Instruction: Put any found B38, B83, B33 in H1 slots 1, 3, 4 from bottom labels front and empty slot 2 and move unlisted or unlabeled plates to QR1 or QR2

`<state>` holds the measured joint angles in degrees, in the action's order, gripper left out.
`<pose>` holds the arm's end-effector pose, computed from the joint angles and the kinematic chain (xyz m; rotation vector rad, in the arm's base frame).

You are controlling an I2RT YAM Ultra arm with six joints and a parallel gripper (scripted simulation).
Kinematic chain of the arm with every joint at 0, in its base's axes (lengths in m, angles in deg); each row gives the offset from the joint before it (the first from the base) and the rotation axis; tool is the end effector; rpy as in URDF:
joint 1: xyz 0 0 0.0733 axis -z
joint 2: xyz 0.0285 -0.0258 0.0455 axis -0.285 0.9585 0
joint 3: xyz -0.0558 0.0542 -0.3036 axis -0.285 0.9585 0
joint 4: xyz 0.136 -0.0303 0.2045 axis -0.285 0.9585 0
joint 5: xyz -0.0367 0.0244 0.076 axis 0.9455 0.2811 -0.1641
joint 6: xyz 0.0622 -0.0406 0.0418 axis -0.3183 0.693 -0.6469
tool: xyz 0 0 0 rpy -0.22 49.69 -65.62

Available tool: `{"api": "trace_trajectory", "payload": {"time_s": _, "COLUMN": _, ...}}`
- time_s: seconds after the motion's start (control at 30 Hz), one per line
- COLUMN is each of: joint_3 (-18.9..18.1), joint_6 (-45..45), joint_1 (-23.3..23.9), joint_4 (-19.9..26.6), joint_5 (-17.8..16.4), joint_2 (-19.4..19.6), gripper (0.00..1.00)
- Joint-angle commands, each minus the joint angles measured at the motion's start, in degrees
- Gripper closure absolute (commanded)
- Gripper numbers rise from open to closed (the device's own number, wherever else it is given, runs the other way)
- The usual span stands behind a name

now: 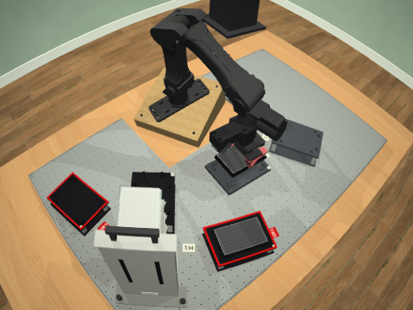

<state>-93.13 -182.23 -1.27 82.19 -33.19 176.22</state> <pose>0.2615 0.0637 0.1861 1.9717 2.0643 -0.0764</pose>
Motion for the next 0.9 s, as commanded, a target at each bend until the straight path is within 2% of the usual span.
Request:
{"api": "trace_trajectory", "payload": {"time_s": 0.0, "joint_3": -0.72, "joint_6": -0.30, "joint_1": -0.48, "joint_4": 1.26, "joint_5": 0.22, "joint_2": -0.59, "gripper": 0.14}}
{"api": "trace_trajectory", "payload": {"time_s": 0.77, "joint_3": -3.59, "joint_6": -1.58, "joint_1": -1.71, "joint_4": 6.45, "joint_5": 0.32, "joint_2": -2.56, "gripper": 0.14}}
{"api": "trace_trajectory", "payload": {"time_s": 0.87, "joint_3": -4.78, "joint_6": -2.07, "joint_1": -2.18, "joint_4": 8.40, "joint_5": 0.35, "joint_2": -3.20, "gripper": 0.14}}
